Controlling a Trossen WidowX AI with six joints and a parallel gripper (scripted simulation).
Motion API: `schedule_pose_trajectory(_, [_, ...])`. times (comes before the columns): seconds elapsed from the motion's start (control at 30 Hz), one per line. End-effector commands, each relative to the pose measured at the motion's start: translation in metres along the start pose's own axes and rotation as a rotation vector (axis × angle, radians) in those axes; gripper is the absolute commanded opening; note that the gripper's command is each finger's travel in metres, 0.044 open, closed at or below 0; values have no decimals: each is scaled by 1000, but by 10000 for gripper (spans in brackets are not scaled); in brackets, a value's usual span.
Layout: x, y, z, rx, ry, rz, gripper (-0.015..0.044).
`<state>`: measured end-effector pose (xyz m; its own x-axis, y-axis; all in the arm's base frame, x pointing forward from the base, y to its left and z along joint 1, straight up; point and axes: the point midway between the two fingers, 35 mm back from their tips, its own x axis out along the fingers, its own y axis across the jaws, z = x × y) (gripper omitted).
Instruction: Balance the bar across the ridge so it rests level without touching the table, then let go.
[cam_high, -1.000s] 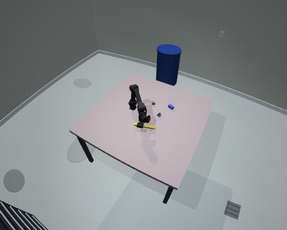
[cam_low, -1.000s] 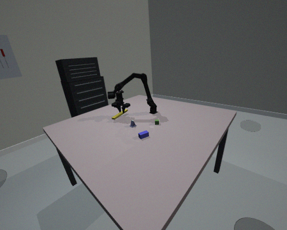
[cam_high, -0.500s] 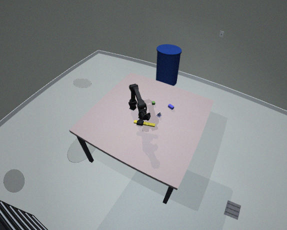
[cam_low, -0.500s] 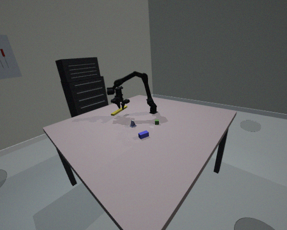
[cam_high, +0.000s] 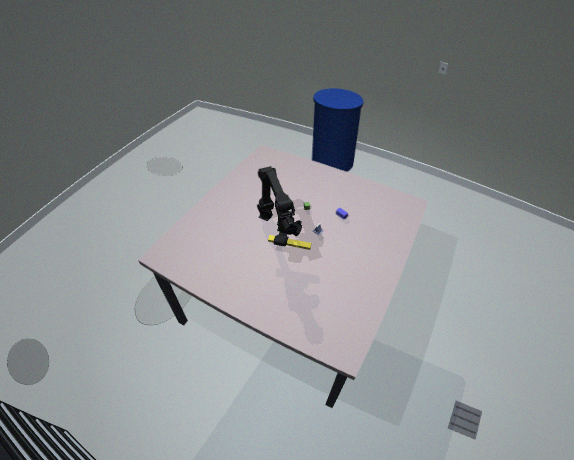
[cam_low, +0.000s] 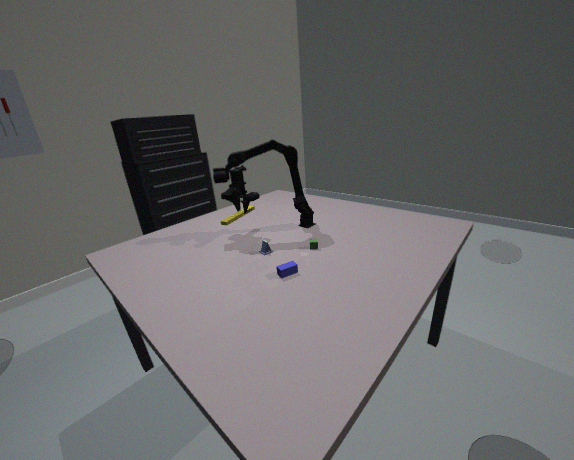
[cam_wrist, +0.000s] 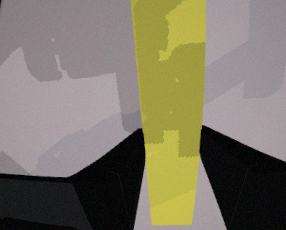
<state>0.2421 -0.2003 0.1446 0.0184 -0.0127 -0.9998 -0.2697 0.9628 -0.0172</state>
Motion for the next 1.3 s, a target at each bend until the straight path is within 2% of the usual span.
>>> schedule_pose_trajectory(0.0, [-2,8,9,18,-1,-3,0])
schedule_pose_trajectory(1.27, [-4,129,96,300,-7,8,0])
